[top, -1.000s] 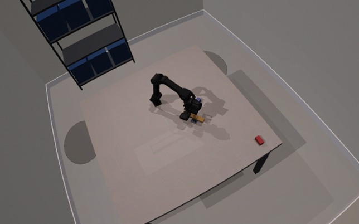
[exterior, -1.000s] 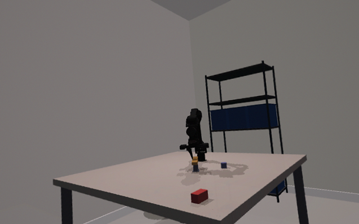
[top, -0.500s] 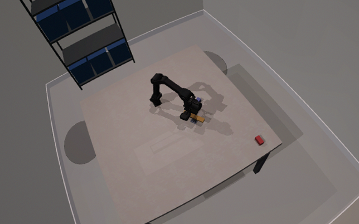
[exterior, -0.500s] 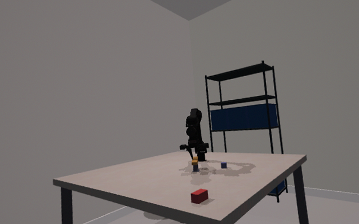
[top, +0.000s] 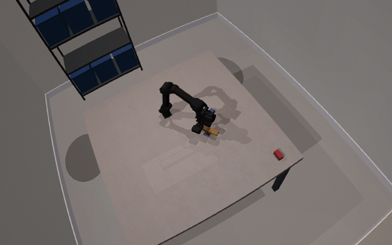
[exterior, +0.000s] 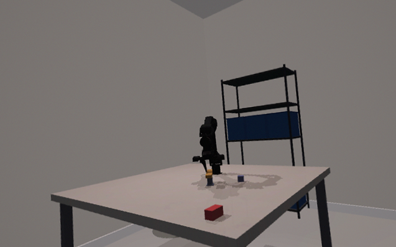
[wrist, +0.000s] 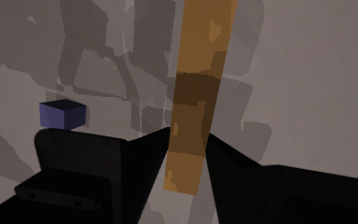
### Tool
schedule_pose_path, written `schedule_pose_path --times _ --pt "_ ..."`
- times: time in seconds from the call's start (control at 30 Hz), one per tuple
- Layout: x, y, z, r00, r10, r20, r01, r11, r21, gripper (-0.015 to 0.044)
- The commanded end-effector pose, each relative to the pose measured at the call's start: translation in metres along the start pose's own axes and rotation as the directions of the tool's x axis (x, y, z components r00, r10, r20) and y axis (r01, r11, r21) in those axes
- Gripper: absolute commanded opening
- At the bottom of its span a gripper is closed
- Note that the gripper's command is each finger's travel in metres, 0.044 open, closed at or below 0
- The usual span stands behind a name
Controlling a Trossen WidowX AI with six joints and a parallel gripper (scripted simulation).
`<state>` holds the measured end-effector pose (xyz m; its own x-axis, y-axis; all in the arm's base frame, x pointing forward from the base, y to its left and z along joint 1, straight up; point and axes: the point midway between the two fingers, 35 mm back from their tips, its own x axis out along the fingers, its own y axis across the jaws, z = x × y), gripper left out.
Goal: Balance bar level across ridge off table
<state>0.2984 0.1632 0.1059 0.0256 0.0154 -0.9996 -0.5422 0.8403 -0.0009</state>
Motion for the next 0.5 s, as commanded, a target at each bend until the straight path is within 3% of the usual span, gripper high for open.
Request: schedule_pose_path --times 0.0,0.47 --pt "0.002 -0.0002 -0.0006 1.0 -0.001 -0.003 0.001 1.0 -0.004 0.0" --pt "0.0031 -0.0002 -0.0008 1.0 -0.001 -0.003 0.001 1.0 -0.004 0.0"
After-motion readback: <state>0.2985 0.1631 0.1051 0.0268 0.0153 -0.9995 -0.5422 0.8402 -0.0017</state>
